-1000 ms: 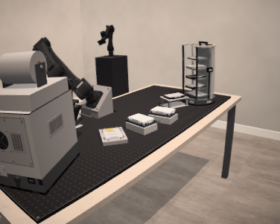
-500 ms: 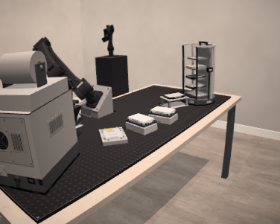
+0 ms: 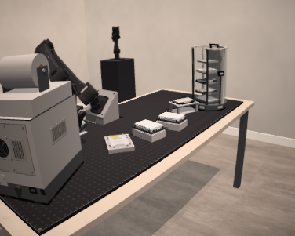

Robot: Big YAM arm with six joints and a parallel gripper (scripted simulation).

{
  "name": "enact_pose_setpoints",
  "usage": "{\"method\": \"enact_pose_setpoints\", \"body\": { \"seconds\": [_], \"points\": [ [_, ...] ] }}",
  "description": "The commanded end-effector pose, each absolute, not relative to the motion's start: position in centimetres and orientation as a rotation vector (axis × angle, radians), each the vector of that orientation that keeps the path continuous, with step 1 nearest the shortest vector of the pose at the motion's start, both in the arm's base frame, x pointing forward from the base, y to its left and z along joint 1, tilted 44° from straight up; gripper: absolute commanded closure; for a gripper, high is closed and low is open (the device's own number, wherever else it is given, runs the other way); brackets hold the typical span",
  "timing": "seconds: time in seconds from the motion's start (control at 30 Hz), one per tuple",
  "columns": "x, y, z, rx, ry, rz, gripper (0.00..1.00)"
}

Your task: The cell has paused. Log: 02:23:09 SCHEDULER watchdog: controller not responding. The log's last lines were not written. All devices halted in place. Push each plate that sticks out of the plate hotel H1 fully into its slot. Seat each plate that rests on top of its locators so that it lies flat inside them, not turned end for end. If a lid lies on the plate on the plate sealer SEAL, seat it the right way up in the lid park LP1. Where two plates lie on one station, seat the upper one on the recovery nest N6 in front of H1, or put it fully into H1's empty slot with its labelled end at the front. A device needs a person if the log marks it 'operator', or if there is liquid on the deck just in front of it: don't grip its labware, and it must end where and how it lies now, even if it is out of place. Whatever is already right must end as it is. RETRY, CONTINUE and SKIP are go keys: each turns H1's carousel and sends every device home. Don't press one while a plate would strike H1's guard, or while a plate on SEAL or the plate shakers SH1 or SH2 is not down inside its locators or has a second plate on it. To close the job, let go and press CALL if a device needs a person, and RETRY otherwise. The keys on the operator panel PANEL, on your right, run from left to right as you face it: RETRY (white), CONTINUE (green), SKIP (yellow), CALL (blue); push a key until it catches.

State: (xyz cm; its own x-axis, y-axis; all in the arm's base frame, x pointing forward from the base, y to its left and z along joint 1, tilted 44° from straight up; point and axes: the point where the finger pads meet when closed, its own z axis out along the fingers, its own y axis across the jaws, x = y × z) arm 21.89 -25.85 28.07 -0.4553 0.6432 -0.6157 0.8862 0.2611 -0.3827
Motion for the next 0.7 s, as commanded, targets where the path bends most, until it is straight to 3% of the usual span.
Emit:
{"method": "enact_pose_setpoints", "body": {
  "seconds": [0.0, 0.67],
  "points": [
    [21.8, -26.34, 27.42, 1.409, 2.212, -1.018, 0.18],
    [21.78, -26.55, 27.22, 1.407, 2.213, -1.018, 0.18]
  ]
}}
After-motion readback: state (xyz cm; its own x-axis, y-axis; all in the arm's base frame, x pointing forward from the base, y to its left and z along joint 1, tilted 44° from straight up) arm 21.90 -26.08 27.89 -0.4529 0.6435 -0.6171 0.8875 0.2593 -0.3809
